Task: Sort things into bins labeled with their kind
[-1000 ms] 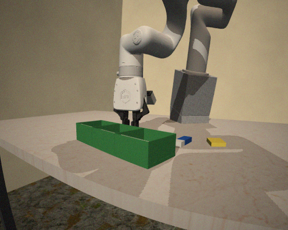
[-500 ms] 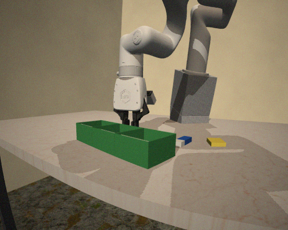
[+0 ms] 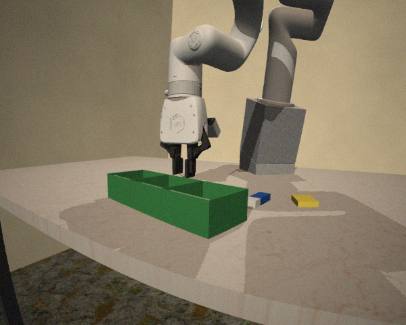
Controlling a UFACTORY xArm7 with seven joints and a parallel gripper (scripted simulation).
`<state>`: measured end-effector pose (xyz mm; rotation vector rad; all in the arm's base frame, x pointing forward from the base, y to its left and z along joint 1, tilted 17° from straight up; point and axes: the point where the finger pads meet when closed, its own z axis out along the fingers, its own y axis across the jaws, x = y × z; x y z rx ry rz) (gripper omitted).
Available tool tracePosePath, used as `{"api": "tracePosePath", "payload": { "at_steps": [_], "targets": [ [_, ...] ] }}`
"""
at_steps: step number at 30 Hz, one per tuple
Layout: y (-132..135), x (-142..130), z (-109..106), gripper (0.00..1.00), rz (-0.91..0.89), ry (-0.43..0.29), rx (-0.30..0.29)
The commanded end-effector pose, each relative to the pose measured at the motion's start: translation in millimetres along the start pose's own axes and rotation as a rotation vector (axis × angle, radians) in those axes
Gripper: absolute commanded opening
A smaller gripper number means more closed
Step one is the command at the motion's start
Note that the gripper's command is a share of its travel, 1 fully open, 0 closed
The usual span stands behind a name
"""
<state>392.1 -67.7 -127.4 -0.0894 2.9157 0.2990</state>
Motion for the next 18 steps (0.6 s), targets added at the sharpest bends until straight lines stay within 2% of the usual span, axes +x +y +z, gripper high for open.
{"api": "tracePosePath", "payload": {
  "at_steps": [1,7,18],
  "targets": [
    [-0.9,-1.2,-14.9,0.00,0.001,-0.002,0.002],
    [-0.9,-1.2,-34.8,0.00,0.001,-0.002,0.002],
    [-0.9,-1.2,-34.8,0.00,0.001,-0.002,0.002]
  ]
}}
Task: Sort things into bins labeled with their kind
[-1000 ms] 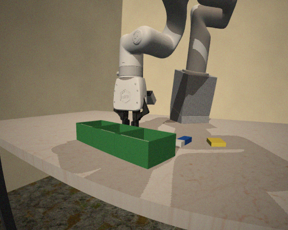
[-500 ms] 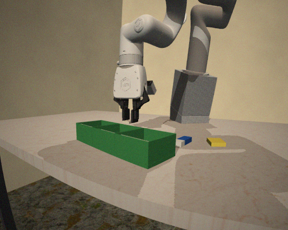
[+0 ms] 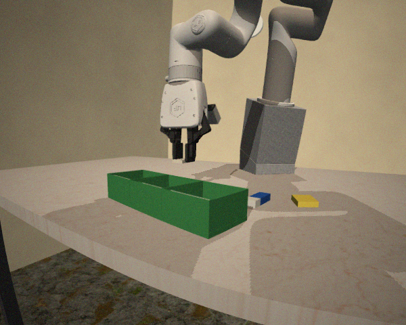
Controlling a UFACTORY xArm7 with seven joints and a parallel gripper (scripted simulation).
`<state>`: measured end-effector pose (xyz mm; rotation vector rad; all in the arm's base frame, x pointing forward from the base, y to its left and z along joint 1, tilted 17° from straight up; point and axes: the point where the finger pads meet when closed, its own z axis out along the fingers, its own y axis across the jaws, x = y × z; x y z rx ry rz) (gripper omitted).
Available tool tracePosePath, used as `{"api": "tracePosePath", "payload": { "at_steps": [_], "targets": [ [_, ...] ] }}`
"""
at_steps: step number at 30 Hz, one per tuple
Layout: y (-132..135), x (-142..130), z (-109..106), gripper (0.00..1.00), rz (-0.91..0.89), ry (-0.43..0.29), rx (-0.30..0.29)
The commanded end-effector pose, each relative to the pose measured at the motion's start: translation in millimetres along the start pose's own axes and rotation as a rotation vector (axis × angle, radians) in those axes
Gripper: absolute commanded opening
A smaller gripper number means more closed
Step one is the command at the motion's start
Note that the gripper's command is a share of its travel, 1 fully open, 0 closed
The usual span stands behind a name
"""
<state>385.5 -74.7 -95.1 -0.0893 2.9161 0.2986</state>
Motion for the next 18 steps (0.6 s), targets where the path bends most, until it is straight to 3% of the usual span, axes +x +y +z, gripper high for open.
{"api": "tracePosePath", "payload": {
  "at_steps": [1,11,18],
  "targets": [
    [-0.9,-1.1,-1.1,0.00,0.001,-0.003,0.002],
    [1.7,-6.3,-7.6,0.00,0.001,-0.003,0.002],
    [19.3,-44.7,-7.8,0.00,0.001,-0.003,0.001]
  ]
}}
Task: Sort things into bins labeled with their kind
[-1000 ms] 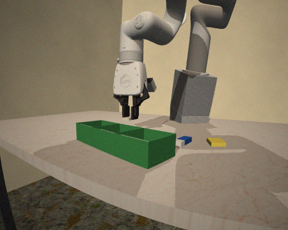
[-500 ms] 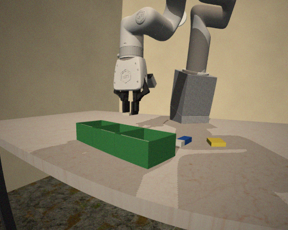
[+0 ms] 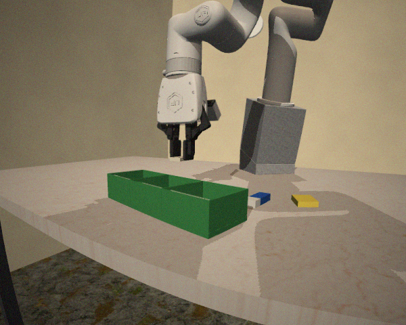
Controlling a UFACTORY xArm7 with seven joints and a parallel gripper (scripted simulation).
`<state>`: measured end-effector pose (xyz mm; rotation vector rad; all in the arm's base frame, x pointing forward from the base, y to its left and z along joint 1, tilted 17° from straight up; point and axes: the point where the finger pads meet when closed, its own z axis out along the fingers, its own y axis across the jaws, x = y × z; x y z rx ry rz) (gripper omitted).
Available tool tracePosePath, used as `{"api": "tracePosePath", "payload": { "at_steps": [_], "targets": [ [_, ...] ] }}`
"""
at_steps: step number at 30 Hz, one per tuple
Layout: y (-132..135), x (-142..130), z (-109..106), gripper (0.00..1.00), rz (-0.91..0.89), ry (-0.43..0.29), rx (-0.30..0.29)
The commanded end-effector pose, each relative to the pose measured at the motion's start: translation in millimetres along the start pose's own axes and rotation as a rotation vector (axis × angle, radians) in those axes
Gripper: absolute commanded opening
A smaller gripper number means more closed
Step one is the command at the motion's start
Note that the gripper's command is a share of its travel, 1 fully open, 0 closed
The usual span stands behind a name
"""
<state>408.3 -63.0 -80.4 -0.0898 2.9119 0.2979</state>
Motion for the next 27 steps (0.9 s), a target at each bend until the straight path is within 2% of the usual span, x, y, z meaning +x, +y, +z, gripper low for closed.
{"api": "tracePosePath", "payload": {
  "at_steps": [1,4,8,10,19,25,27],
  "targets": [
    [9.4,-24.3,-0.6,0.00,0.002,0.001,0.001],
    [14.2,-34.8,-0.6,0.00,0.002,0.001,0.001],
    [24.3,-56.7,-0.6,0.00,-0.186,0.001,0.001],
    [24.3,-56.7,-0.6,0.00,-0.186,0.001,0.001],
    [46.9,-105.9,-0.6,0.00,-0.545,0.001,0.002],
    [47.7,-107.8,-0.6,0.00,-0.756,0.002,0.003],
    [47.7,-107.8,-0.6,0.00,-0.756,0.002,0.003]
  ]
}}
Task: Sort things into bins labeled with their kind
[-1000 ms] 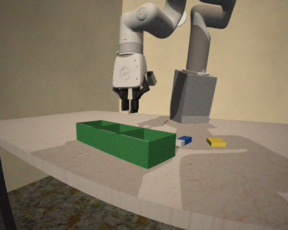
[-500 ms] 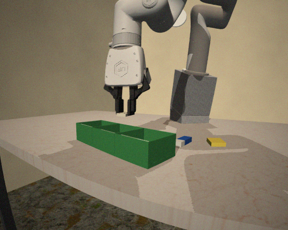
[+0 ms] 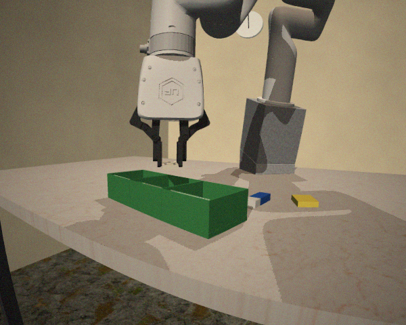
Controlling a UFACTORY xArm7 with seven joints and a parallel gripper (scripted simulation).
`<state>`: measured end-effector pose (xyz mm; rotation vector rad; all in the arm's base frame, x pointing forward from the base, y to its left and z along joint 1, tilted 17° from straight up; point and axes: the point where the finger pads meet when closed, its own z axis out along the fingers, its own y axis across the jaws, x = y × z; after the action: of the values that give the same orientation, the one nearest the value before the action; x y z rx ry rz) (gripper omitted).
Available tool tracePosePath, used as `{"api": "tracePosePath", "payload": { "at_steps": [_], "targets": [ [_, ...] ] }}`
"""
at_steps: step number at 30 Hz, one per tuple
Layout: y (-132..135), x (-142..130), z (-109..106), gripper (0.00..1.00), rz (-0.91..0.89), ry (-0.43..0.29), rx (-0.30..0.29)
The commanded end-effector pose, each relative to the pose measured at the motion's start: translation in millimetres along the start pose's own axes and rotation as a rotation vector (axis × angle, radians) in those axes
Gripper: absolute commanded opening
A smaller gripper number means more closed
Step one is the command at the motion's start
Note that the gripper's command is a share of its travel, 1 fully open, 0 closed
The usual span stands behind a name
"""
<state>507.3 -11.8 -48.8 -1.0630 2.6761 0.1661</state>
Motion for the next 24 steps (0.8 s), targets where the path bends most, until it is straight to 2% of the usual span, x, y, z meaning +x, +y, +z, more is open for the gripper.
{"api": "tracePosePath", "payload": {
  "at_steps": [1,15,17,18,24],
  "targets": [
    [-1.8,-1.7,-1.3,0.00,-0.156,-0.007,0.003],
    [-1.9,-1.9,-1.3,0.00,-0.593,-0.003,0.003],
    [-1.9,-1.9,-1.3,0.00,-0.593,-0.003,0.003],
    [-1.9,-1.9,-1.2,0.00,-0.660,-0.011,0.006],
    [-2.0,-1.8,-1.2,0.00,-0.660,-0.011,0.006]
  ]
}}
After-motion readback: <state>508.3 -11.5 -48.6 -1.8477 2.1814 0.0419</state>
